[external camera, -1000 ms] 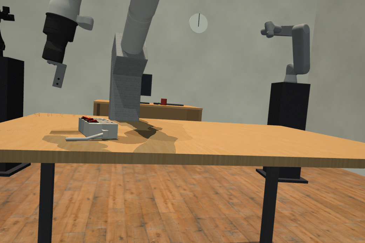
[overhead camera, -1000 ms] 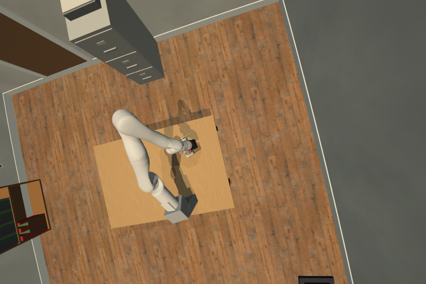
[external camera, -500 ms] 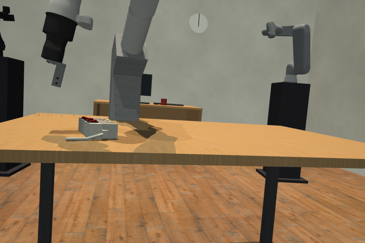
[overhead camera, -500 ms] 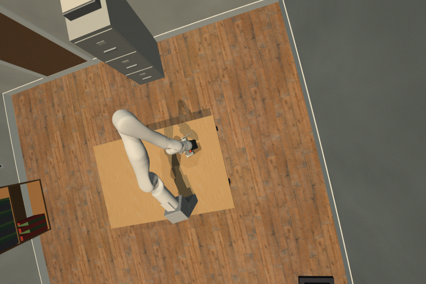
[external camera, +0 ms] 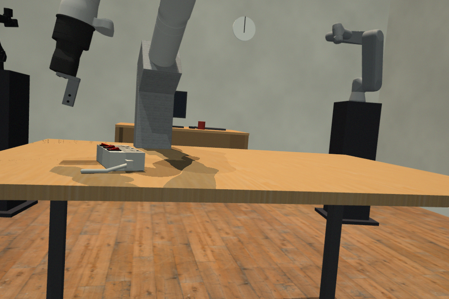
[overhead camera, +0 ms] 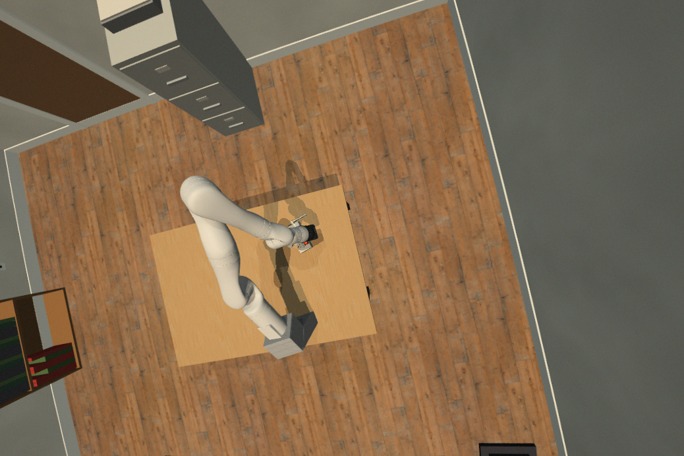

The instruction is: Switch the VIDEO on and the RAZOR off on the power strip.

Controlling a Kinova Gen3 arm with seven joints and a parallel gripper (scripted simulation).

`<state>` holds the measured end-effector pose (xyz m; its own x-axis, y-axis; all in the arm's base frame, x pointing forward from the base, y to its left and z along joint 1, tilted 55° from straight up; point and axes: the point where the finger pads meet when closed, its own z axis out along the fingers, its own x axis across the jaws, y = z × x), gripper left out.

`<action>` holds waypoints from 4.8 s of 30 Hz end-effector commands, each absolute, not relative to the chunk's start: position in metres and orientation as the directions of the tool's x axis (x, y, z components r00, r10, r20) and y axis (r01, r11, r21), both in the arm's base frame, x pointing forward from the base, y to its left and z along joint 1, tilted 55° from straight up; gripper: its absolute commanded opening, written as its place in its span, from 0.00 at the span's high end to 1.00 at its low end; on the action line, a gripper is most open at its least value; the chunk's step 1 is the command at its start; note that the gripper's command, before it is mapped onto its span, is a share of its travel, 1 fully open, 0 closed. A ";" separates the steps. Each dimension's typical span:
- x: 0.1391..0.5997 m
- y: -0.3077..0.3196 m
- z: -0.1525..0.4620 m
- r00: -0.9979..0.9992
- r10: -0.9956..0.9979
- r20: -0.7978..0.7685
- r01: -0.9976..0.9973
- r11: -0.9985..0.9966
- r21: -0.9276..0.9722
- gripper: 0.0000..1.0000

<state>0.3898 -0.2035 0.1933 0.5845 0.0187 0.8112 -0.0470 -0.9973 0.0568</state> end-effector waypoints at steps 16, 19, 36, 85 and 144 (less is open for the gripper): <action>0.387 -0.205 0.193 0.580 -0.024 0.814 -0.080 -0.996 0.027 1.00; 0.387 -0.206 0.193 0.580 -0.028 0.814 -0.083 -0.996 0.024 1.00; 0.386 -0.207 0.192 0.579 -0.040 0.815 -0.093 -0.995 0.017 1.00; 0.386 -0.207 0.192 0.579 -0.040 0.815 -0.093 -0.995 0.017 1.00; 0.396 -0.203 0.193 0.566 -0.047 0.823 -0.097 -0.995 0.009 1.00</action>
